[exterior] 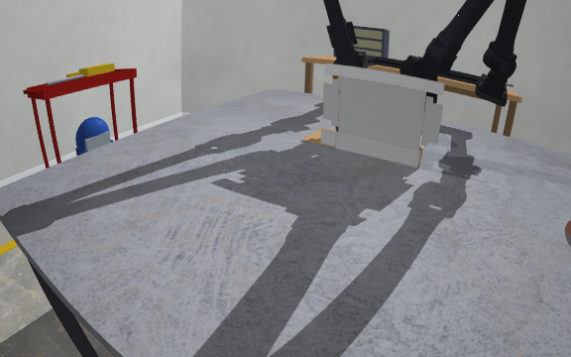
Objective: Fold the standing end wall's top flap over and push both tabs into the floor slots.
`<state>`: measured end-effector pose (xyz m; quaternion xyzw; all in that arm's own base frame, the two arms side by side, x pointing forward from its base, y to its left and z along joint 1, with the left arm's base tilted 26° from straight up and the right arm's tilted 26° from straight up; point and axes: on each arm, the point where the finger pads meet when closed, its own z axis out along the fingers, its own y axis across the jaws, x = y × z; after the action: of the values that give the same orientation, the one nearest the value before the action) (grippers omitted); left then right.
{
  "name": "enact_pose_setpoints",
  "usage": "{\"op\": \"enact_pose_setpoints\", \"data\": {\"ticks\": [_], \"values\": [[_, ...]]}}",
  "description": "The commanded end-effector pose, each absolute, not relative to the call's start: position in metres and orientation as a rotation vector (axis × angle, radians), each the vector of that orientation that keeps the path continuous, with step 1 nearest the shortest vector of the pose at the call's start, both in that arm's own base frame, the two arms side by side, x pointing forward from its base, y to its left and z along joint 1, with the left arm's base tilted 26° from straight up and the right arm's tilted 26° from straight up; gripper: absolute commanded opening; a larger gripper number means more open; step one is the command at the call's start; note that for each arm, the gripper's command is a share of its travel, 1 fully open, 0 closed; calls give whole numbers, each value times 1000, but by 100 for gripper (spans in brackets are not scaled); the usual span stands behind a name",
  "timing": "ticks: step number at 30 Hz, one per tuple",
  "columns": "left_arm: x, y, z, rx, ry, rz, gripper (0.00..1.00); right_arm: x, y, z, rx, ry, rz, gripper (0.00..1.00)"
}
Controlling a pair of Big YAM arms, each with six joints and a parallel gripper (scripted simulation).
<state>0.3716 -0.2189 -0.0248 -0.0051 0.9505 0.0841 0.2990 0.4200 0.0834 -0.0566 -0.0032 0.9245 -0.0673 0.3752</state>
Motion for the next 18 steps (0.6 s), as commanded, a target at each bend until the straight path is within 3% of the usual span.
{"op": "enact_pose_setpoints", "data": {"ticks": [1, 18], "values": [[382, -238, -20, -19, 2497, 185, 0, 419, 72, -81, 5, 2433, -201, 43], [394, -234, -46, -18, 2497, 186, 0, 419, 72, -81, 5, 2433, -201, 43]]}}
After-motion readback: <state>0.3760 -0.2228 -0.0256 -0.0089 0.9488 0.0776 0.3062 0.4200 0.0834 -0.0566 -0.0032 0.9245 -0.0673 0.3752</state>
